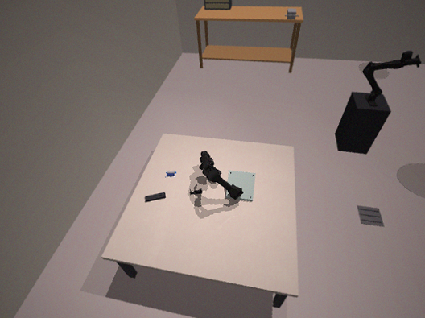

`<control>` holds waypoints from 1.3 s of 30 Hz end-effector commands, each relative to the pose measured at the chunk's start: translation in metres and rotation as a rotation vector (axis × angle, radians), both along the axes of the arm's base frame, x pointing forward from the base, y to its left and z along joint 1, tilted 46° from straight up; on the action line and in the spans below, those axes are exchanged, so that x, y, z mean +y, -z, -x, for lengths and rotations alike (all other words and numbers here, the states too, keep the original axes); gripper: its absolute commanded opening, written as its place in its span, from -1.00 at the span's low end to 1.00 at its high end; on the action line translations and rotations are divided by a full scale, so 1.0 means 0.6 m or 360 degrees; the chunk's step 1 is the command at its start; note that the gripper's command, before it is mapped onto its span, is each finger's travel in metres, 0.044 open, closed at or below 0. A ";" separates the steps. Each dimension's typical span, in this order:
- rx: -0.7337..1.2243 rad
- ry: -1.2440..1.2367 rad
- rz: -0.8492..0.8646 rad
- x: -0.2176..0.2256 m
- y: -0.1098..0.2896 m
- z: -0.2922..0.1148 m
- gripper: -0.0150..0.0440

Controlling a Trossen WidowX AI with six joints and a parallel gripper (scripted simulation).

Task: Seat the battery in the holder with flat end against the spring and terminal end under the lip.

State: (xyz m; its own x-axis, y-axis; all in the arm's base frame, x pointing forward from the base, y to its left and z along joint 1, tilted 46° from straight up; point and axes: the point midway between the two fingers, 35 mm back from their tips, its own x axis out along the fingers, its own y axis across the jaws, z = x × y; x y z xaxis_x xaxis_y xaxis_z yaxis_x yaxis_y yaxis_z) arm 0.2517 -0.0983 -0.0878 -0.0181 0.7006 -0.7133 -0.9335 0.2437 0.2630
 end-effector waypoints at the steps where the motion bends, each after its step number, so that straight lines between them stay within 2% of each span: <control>1: 0.0008 0.0010 -0.0012 0.009 0.008 0.001 0.31; 20: 0.0008 0.0009 -0.0016 0.044 0.040 0.003 0.31; 25: 0.0008 0.0009 -0.0016 0.044 0.040 0.003 -0.13; 30: 0.0008 0.0009 -0.0016 0.044 0.040 0.003 -0.24; 35: 0.0008 0.0009 -0.0016 0.042 0.038 0.003 -0.24; 39: 0.0008 0.0010 -0.0012 0.001 -0.001 0.001 -0.24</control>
